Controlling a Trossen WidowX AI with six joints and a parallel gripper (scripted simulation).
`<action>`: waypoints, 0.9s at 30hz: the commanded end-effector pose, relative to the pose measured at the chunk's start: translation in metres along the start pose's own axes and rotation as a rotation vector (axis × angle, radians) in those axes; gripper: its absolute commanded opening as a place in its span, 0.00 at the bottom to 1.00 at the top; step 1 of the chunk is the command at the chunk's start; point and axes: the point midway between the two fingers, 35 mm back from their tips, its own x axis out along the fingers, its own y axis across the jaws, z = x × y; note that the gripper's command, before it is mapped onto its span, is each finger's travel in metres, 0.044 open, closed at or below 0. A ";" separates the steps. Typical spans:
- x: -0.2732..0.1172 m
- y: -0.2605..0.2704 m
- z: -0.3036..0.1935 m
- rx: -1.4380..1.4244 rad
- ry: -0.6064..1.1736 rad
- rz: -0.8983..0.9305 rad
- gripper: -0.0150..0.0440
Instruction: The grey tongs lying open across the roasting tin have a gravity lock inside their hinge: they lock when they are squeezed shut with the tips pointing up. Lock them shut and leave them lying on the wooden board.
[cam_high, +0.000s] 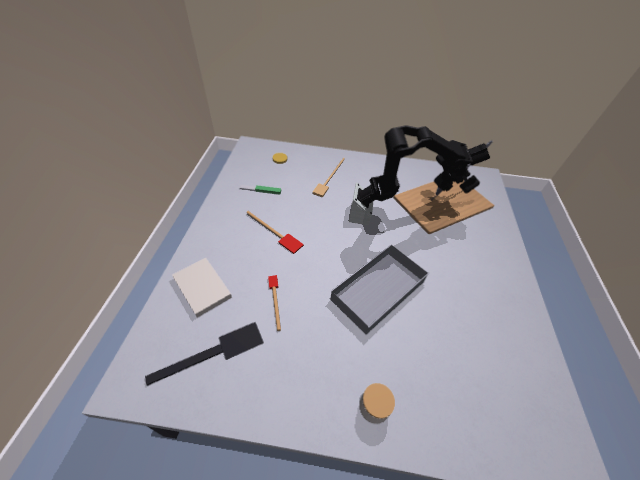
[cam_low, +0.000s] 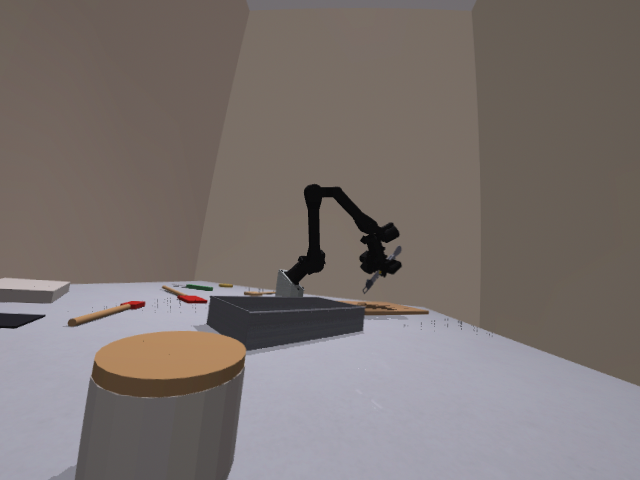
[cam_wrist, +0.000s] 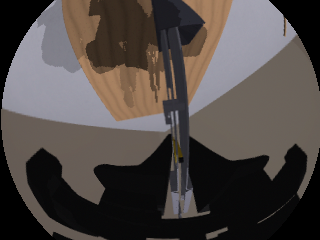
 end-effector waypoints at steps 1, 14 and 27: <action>-0.007 0.000 -0.004 -0.036 0.095 0.000 0.00; -0.026 -0.003 0.000 -0.195 0.339 0.015 0.00; -0.036 -0.009 0.007 -0.305 0.448 0.028 0.00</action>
